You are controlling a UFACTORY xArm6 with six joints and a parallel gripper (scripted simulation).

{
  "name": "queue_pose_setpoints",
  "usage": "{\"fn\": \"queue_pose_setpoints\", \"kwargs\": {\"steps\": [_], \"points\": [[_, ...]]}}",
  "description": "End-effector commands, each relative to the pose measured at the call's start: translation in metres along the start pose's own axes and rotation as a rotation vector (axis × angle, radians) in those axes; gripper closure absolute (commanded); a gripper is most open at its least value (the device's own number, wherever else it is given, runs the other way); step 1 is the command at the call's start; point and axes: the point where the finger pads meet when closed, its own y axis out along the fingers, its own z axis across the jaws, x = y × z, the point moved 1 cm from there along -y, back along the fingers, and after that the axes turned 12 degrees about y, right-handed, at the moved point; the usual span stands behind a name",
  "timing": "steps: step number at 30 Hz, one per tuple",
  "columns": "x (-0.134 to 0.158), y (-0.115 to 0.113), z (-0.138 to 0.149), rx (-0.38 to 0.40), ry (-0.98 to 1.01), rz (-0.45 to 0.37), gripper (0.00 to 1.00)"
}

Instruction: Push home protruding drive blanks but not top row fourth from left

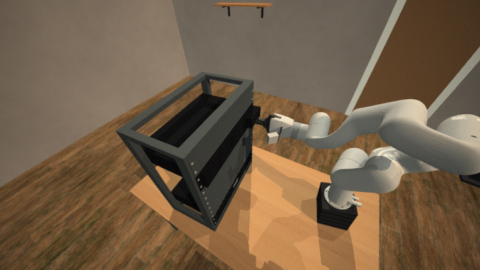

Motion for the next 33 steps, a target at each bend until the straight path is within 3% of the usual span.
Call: {"fn": "queue_pose_setpoints", "kwargs": {"steps": [1, 21, 33], "points": [[-0.0007, -0.0018, 0.0017, 0.003, -0.001, 0.001, 1.00], [-0.0013, -0.0053, 0.0019, 0.003, -0.001, 0.001, 1.00], [-0.0013, 0.0043, 0.0019, 0.003, -0.001, 0.001, 1.00]]}}
